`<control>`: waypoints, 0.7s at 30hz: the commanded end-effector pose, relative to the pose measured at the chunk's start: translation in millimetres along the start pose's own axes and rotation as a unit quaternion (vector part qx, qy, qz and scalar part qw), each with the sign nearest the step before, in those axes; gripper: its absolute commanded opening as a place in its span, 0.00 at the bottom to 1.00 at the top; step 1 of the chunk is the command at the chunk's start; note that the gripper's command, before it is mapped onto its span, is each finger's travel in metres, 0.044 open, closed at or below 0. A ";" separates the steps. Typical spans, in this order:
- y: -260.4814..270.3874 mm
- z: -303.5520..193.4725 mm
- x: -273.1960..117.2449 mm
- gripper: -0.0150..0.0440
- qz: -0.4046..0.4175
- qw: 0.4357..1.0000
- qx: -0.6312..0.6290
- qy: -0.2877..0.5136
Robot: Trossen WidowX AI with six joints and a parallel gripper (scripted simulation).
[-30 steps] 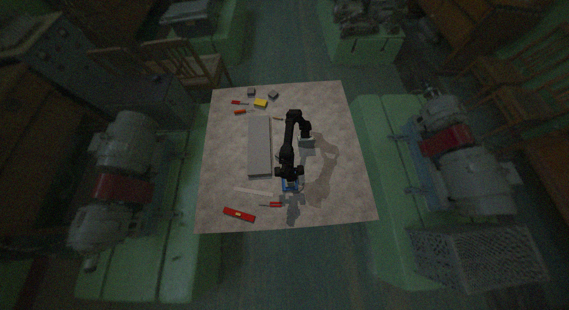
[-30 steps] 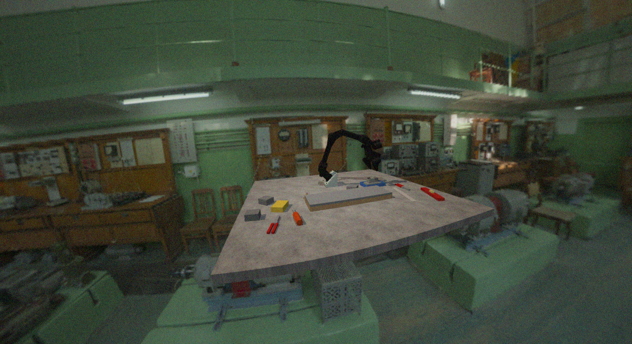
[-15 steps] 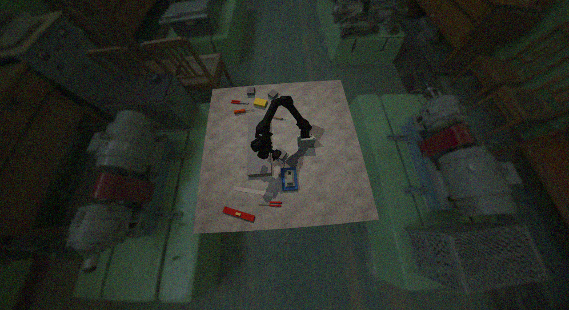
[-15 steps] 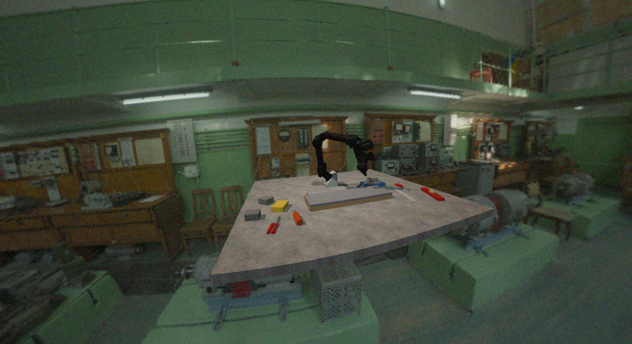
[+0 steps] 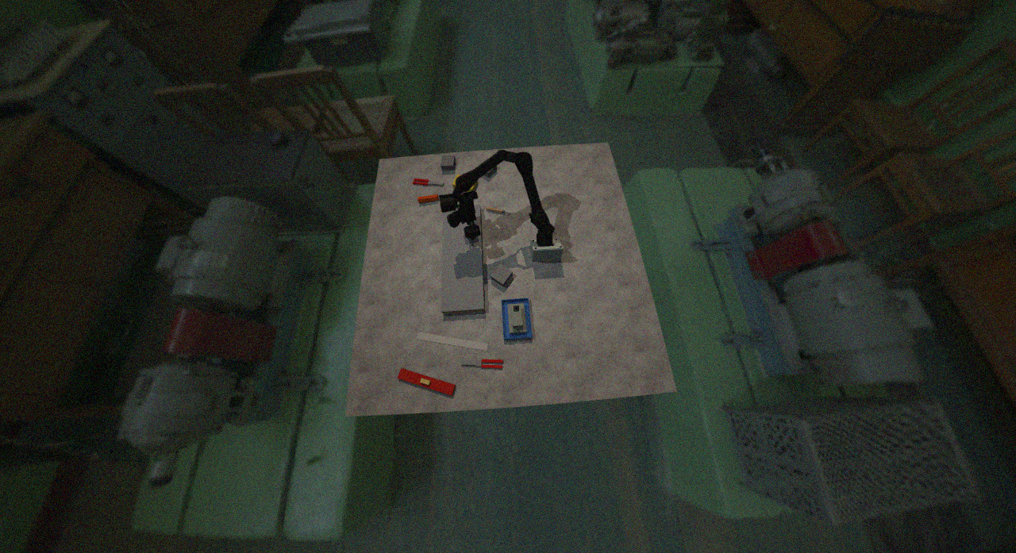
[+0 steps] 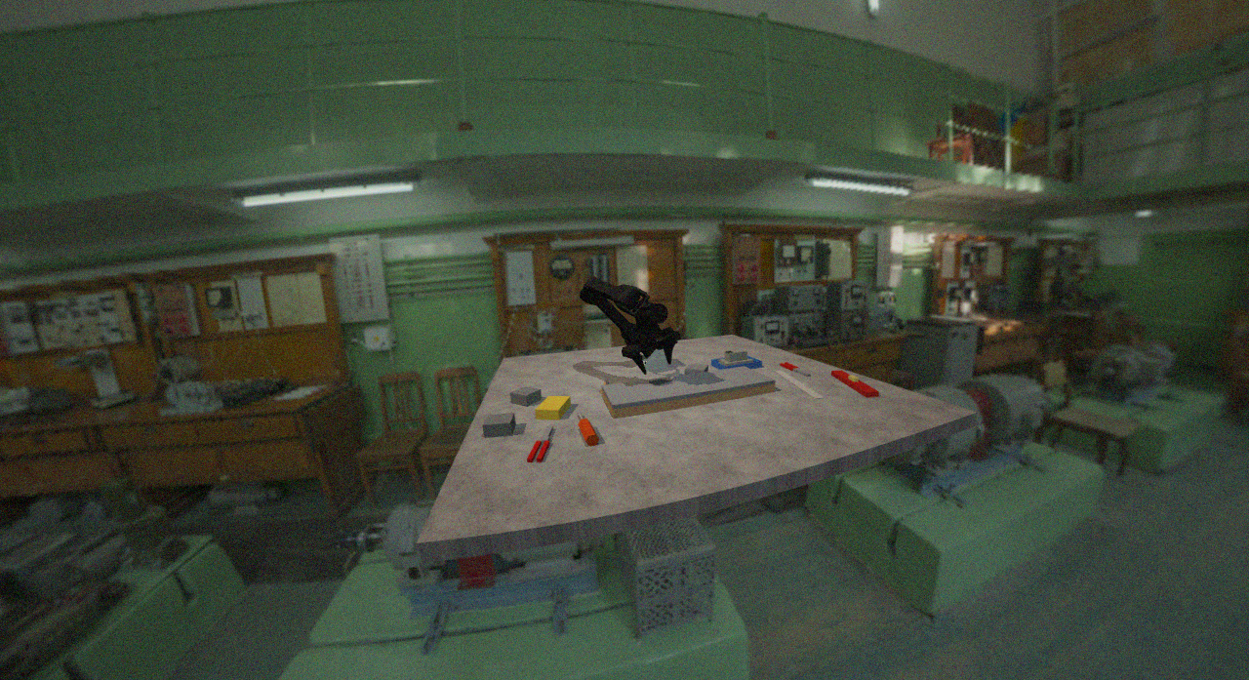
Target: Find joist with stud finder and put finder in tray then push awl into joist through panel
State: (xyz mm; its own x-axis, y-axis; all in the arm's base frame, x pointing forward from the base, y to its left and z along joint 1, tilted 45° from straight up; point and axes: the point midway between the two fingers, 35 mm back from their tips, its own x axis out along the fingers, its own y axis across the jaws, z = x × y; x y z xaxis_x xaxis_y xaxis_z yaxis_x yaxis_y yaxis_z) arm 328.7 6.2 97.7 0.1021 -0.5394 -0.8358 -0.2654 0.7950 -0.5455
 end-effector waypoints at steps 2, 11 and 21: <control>-74.6 -48.8 -0.7 1.00 -0.044 0.991 0.127 0.023; -136.4 -115.9 -5.8 1.00 -0.096 0.960 0.258 0.052; -139.2 -122.7 -7.0 1.00 -0.096 0.960 0.258 0.052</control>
State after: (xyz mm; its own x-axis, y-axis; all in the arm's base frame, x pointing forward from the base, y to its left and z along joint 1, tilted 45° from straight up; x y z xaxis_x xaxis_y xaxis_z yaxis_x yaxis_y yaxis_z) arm 252.3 -132.0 184.0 -0.0018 -0.6888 -0.7250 0.2622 0.6993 -0.6650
